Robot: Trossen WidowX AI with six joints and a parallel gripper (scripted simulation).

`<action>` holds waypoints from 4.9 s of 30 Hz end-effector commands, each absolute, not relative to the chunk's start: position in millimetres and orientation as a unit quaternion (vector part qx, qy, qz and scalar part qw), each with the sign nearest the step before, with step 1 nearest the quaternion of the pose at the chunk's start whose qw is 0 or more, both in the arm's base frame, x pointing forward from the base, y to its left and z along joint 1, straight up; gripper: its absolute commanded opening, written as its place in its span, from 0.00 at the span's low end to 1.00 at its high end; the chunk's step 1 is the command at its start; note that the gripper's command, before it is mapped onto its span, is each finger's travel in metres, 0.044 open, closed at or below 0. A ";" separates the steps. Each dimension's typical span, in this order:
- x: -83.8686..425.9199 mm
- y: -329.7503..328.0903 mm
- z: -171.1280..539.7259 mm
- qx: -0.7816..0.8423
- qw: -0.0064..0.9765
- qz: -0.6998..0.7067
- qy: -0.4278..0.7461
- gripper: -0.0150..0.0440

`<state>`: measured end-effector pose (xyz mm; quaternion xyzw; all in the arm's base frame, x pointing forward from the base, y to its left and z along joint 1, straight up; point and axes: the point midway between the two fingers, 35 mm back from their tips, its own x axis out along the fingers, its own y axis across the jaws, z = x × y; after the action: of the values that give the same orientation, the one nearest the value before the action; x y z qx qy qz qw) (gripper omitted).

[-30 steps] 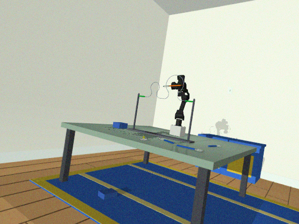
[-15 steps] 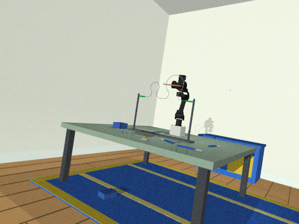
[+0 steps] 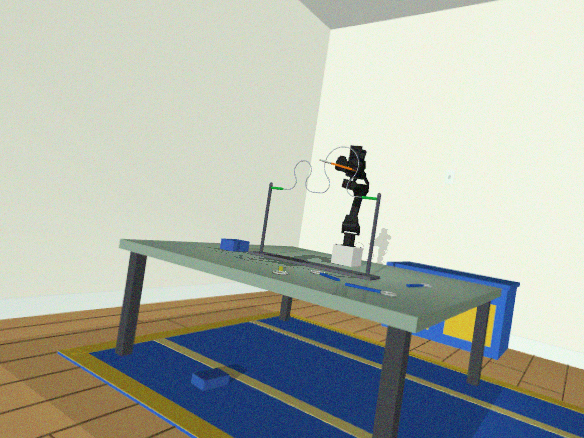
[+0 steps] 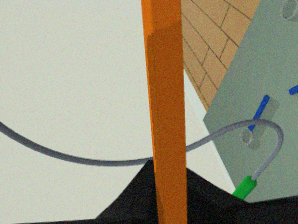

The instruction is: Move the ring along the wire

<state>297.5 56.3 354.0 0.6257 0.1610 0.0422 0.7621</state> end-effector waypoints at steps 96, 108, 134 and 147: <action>294.1 25.2 324.4 0.076 0.967 -0.120 0.212 0.00; 293.2 19.5 323.8 0.003 0.967 -0.137 0.213 0.00; 291.4 7.4 325.5 -0.154 0.950 -0.171 0.210 0.00; 290.5 1.8 327.8 -0.232 0.932 -0.187 0.207 0.00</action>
<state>291.2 3.7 328.8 -0.2095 0.2068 -0.1814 0.9383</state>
